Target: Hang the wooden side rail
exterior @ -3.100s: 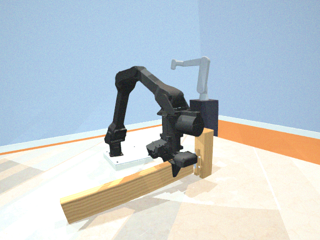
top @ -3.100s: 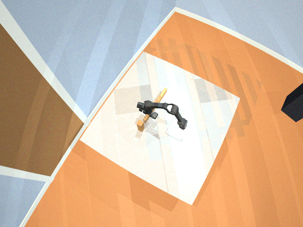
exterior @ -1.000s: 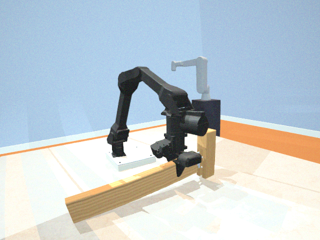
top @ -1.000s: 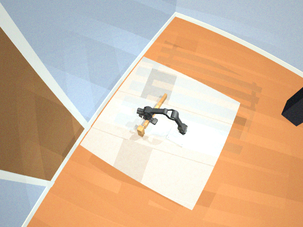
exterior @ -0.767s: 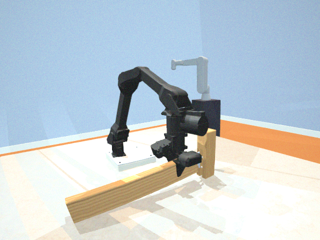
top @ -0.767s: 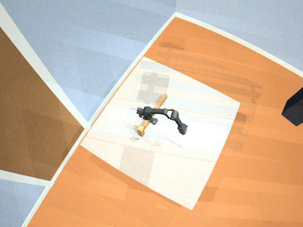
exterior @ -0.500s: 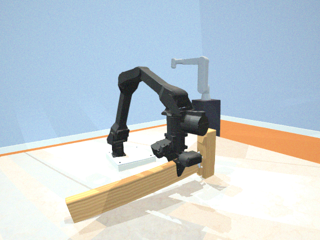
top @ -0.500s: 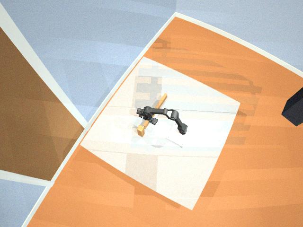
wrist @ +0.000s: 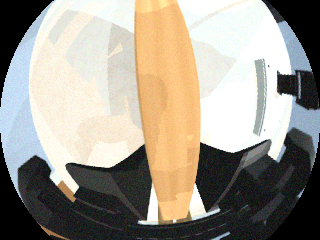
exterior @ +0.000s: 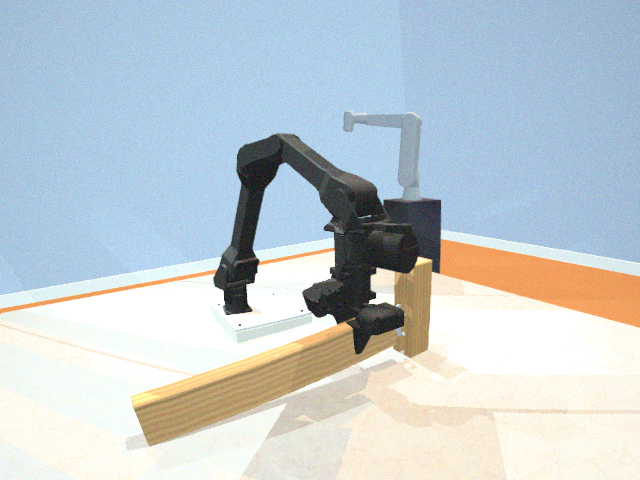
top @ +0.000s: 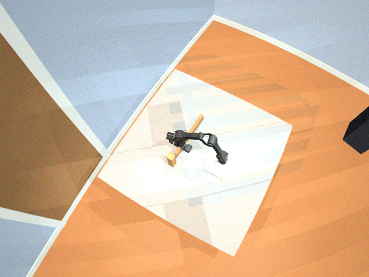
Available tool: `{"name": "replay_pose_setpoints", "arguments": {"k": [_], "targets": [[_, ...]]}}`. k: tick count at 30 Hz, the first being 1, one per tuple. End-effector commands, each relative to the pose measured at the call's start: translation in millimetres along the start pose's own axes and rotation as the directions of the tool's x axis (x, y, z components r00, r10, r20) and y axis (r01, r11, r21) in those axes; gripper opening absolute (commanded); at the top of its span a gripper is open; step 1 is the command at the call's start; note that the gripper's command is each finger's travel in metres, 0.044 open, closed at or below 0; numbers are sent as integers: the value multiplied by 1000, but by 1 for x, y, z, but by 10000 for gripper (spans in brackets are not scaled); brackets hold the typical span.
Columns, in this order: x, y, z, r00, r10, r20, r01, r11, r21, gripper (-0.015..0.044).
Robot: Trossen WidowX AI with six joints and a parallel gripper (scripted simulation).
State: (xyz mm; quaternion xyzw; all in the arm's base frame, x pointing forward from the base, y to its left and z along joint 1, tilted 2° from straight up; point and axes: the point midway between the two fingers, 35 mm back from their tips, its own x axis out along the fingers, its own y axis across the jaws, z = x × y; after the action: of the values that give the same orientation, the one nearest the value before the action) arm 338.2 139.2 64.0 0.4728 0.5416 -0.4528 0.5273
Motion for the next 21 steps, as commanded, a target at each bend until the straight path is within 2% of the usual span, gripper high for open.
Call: {"name": "replay_pose_setpoints", "arguments": {"k": [1, 21], "targets": [[-4, 2, -2, 1000, 13, -7, -13, 1000, 5, 0], [-6, 2, -4, 1000, 13, -7, -13, 1000, 5, 0]]}}
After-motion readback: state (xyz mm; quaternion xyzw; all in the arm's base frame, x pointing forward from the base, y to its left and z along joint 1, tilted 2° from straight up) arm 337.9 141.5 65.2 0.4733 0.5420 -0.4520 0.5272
